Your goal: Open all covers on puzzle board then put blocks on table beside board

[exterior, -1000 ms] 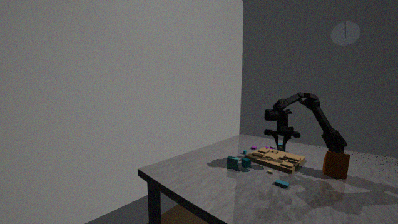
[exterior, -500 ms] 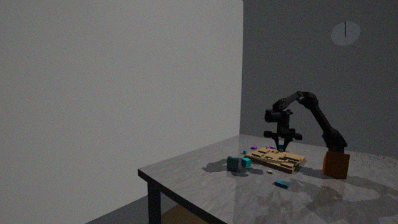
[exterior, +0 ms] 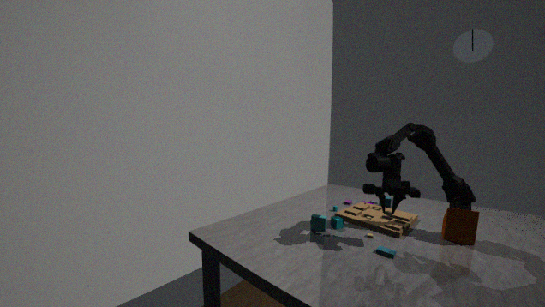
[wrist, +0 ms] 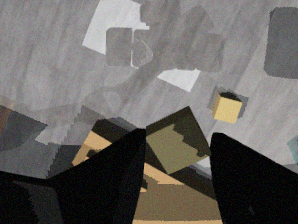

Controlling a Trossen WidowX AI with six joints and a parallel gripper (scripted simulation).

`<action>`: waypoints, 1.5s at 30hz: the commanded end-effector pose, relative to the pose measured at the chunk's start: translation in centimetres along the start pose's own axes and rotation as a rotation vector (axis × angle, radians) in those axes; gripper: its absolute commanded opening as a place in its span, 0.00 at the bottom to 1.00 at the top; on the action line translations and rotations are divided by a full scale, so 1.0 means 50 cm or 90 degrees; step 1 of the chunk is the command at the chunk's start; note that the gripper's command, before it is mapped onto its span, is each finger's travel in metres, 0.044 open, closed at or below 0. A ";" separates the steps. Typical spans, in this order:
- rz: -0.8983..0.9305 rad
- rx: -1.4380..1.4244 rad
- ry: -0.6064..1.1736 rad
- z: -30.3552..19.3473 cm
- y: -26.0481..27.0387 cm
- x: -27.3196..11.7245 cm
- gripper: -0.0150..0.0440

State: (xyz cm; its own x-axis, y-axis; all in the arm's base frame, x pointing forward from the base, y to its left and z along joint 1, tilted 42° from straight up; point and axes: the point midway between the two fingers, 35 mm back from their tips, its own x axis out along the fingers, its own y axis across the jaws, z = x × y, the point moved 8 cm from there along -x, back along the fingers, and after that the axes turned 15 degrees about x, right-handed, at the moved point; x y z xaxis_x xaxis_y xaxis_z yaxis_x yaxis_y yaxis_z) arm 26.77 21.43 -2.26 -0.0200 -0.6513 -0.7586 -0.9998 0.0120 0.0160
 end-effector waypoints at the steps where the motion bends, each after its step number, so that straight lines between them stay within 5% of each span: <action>1: 0.000 0.004 -0.002 0.014 0.004 0.001 0.39; 45: 0.000 0.004 -0.002 0.018 -0.003 0.144 0.39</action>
State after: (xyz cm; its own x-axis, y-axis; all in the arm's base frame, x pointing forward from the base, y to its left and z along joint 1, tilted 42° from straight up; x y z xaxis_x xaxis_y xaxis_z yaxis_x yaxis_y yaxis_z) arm 26.84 17.75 -7.95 -0.0214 -0.6469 -0.7623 -0.9997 0.0202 0.0109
